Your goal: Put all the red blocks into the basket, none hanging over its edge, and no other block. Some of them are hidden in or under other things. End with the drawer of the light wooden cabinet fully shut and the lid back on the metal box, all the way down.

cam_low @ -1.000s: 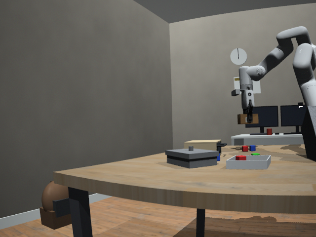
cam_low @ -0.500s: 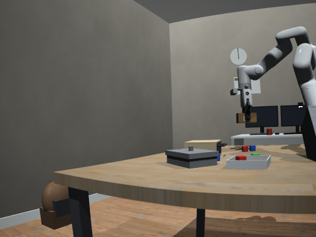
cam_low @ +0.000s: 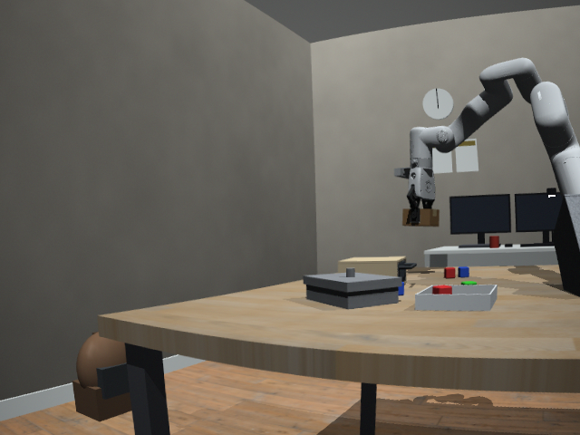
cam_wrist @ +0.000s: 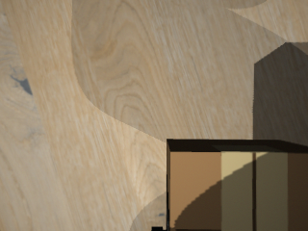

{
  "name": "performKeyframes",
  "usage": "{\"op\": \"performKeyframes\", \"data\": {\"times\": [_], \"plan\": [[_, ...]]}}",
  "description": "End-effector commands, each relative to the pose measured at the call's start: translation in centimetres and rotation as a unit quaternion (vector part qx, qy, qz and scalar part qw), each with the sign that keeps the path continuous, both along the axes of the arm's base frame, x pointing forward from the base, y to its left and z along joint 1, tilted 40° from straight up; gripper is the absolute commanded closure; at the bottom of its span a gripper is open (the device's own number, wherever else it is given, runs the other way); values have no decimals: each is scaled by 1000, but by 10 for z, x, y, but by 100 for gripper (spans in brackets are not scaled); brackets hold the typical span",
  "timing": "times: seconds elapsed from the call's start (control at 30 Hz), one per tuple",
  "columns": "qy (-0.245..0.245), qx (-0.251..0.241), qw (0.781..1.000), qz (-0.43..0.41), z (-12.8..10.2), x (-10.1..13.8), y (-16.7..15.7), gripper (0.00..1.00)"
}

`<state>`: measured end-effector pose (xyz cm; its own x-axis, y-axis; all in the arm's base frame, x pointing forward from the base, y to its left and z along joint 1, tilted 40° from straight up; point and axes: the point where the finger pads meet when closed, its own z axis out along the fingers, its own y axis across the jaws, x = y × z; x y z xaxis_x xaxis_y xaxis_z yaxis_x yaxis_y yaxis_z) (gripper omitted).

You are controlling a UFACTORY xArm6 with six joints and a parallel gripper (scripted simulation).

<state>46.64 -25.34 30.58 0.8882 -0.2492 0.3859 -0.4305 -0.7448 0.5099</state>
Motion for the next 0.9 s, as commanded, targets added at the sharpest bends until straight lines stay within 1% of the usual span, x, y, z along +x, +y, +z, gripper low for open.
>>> {"op": "performKeyframes", "data": {"times": [0.0, 0.87], "plan": [[-54, 10, 993, -106, 5, 14, -7, 38], [-53, 10, 993, -106, 3, 15, -9, 38]]}}
